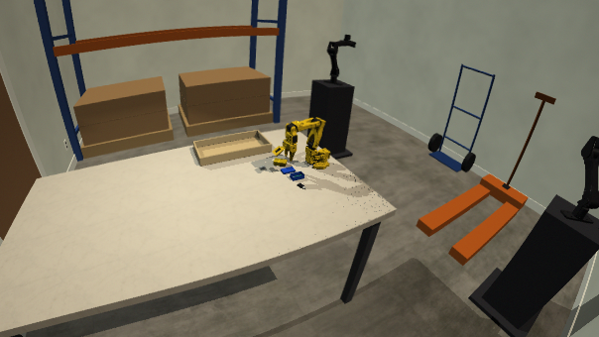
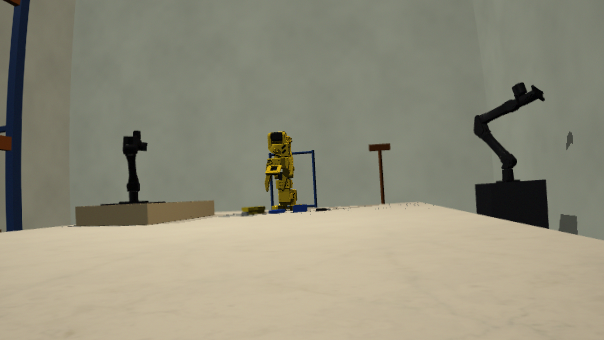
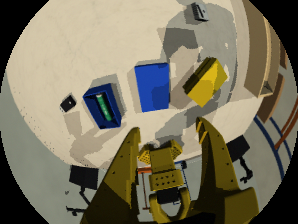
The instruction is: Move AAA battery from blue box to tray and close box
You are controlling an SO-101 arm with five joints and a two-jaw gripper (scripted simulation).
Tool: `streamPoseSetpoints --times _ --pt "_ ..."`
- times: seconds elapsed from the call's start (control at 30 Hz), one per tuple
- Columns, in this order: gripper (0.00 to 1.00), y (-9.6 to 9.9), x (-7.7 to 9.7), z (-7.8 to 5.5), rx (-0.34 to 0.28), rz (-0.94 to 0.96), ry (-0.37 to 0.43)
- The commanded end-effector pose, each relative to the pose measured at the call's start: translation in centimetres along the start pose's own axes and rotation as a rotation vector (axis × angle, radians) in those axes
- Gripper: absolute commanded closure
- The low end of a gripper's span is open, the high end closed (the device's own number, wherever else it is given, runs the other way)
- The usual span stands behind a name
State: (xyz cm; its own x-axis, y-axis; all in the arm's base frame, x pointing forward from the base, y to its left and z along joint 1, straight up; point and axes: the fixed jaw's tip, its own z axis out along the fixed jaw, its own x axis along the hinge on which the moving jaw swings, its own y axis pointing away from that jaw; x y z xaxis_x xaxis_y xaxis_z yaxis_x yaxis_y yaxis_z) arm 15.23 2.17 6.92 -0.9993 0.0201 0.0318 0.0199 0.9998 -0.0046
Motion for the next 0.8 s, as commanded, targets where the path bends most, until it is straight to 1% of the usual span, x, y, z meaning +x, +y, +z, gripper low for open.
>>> streamPoseSetpoints --times 0.0,0.77 --pt "0.72 -0.08 -0.47 -0.55 -0.005 -0.002 -0.032" --pt "0.72 -0.10 -0.28 -0.21 -0.005 -0.002 -0.032"
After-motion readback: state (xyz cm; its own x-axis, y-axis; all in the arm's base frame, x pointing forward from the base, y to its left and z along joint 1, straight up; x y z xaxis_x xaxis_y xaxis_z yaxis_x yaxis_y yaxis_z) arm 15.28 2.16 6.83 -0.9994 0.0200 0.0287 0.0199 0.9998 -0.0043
